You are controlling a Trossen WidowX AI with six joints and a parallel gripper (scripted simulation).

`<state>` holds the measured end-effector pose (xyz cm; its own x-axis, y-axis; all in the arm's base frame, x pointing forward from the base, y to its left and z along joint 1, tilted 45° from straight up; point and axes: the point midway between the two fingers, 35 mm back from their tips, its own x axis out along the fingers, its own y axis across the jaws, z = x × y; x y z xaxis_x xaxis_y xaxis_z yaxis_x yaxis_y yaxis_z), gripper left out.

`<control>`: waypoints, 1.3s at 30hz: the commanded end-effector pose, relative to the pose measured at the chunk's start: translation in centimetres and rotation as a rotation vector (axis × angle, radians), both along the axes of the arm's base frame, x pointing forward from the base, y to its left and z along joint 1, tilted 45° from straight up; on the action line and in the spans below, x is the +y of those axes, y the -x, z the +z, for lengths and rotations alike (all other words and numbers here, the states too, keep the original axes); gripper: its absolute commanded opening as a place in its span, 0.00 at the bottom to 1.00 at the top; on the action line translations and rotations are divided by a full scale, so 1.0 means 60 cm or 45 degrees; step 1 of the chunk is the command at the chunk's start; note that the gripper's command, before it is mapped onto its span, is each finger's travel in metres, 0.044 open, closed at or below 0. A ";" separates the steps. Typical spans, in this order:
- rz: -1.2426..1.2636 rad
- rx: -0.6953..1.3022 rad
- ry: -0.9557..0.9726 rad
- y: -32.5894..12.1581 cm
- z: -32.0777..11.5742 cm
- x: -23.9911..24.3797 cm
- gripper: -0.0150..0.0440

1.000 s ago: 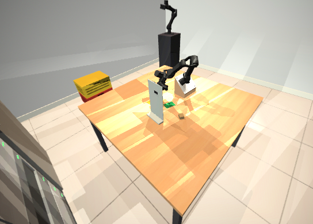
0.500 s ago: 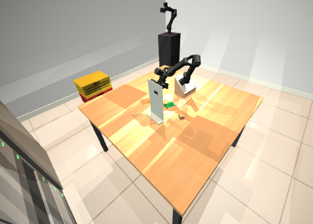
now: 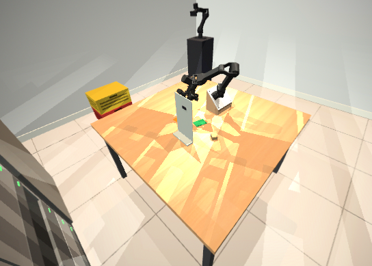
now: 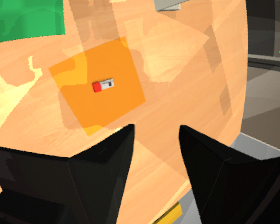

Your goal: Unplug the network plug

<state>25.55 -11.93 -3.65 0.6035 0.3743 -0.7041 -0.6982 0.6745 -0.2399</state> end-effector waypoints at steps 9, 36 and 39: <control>0.005 -0.012 0.005 0.005 0.058 -0.058 0.52; 0.004 -0.021 0.002 0.020 0.110 -0.094 1.00; 0.004 -0.021 0.002 0.020 0.110 -0.094 1.00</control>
